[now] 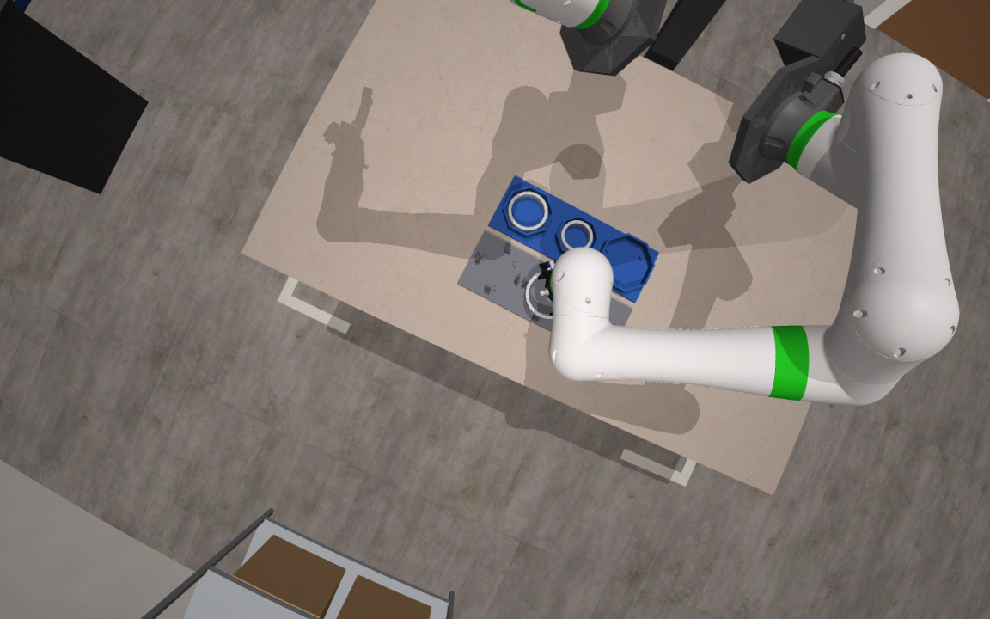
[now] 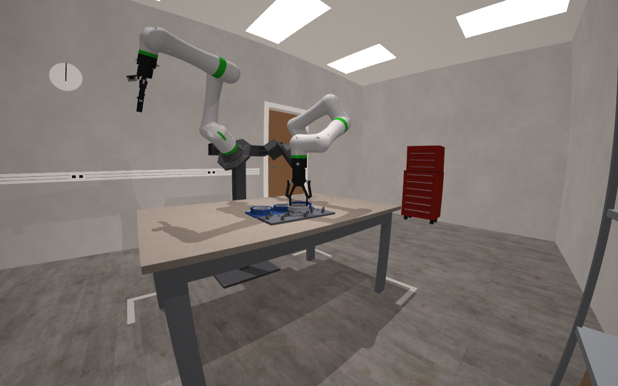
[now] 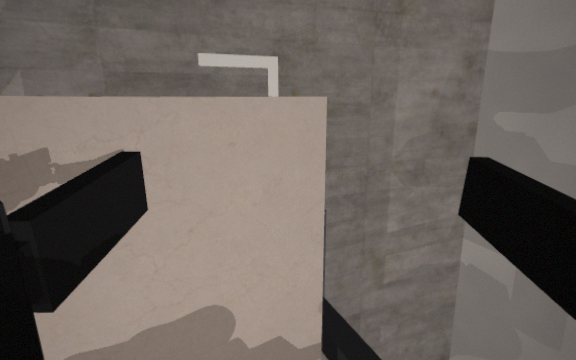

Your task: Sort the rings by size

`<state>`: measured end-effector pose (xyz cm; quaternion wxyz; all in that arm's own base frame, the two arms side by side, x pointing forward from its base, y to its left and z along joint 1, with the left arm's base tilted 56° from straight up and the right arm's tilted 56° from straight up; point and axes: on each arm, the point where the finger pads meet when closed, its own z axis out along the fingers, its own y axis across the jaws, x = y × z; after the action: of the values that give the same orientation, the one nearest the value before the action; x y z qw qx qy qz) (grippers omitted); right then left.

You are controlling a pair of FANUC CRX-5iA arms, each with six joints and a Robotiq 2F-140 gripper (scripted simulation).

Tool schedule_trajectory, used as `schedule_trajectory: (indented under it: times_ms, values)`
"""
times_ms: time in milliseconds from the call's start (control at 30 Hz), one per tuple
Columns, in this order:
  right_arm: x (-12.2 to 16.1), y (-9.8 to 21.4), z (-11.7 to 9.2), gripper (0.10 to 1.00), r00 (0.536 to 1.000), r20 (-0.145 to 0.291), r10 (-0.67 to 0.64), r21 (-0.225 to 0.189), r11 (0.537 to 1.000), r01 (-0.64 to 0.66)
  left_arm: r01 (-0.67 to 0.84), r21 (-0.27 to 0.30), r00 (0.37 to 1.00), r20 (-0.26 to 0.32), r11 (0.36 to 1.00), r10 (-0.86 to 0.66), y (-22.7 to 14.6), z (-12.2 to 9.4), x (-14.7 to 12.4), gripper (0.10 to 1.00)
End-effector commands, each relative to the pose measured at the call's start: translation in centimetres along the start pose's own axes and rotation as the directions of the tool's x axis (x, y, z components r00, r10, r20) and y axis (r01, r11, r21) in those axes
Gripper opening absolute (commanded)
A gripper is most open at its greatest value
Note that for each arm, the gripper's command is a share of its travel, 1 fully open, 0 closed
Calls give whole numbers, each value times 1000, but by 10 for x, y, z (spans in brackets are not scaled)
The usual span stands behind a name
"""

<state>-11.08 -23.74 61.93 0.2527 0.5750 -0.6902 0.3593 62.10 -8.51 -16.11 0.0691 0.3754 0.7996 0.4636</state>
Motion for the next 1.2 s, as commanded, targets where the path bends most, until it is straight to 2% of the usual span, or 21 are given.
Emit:
schedule_trajectory:
  times_ms: [0,500,700,733,1167]
  values:
    - [0,0,-1,1000,1000,-2,0,0,1000,0,0,0,1000,2,1000,0,0,-1,-1,671]
    - [0,0,-1,1000,1000,-2,0,0,1000,0,0,0,1000,2,1000,0,0,22,-1,671]
    - [0,0,-1,1000,1000,-2,0,0,1000,0,0,0,1000,2,1000,0,0,23,-1,671]
    - [0,0,-1,1000,1000,-2,0,0,1000,0,0,0,1000,2,1000,0,0,23,-1,594]
    - [0,0,-1,1000,1000,-2,0,0,1000,0,0,0,1000,2,1000,0,0,23,-1,594]
